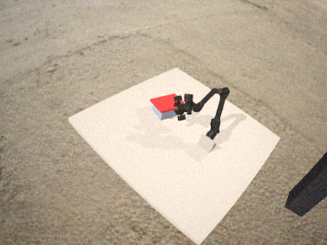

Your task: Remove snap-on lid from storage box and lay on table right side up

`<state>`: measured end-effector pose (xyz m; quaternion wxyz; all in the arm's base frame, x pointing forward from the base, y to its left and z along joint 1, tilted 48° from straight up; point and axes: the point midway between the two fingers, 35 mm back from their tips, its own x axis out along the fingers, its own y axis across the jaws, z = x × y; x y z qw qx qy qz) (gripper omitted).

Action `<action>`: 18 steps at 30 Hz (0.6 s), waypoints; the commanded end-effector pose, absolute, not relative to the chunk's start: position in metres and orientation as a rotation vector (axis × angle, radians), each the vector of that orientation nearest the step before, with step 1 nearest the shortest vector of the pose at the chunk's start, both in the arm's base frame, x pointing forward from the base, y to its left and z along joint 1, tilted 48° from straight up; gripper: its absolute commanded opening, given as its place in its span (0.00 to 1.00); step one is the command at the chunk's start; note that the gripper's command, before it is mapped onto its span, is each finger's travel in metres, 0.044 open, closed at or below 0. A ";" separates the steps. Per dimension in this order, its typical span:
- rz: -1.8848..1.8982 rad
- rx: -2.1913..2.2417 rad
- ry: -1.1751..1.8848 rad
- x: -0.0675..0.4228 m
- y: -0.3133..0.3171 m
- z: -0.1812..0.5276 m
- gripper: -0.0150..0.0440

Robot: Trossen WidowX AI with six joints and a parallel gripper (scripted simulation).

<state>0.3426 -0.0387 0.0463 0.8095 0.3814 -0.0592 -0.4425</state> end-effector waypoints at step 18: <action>-0.939 0.816 -0.119 0.347 -0.024 0.061 0.25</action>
